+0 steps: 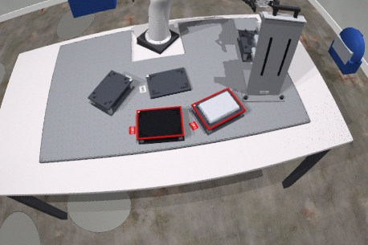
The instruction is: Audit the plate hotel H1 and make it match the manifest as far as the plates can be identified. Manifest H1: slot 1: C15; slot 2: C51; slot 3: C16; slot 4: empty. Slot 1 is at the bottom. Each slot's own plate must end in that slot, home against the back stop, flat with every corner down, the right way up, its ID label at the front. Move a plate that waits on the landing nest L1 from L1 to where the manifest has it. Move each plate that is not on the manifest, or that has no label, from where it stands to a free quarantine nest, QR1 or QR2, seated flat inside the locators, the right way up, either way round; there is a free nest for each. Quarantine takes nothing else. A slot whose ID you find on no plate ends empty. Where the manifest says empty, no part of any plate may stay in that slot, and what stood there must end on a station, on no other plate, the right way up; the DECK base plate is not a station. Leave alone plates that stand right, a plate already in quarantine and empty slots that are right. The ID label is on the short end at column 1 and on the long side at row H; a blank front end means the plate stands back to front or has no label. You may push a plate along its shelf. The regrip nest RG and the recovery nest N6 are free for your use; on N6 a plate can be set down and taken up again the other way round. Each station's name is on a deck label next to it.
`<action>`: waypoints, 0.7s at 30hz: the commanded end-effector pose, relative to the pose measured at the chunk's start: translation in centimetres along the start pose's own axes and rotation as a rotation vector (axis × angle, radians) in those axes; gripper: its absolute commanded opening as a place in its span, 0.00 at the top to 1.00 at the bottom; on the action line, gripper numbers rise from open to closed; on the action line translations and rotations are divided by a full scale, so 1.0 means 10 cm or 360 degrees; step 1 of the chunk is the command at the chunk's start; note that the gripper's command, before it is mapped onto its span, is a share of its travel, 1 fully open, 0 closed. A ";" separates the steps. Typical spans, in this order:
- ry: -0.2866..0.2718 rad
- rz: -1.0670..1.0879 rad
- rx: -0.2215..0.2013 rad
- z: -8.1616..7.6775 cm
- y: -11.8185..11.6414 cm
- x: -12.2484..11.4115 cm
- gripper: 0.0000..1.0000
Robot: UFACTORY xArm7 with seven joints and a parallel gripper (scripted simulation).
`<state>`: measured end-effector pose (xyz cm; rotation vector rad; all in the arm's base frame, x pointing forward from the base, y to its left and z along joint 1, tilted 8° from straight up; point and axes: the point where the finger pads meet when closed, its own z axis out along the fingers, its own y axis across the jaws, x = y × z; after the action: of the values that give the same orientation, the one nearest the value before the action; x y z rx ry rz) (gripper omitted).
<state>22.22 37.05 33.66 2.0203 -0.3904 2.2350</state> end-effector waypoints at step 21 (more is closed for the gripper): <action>-0.0001 0.0006 -0.0001 -0.04 -0.01 -0.47 0.00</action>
<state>22.30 37.49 29.70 2.0200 -0.3904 2.2346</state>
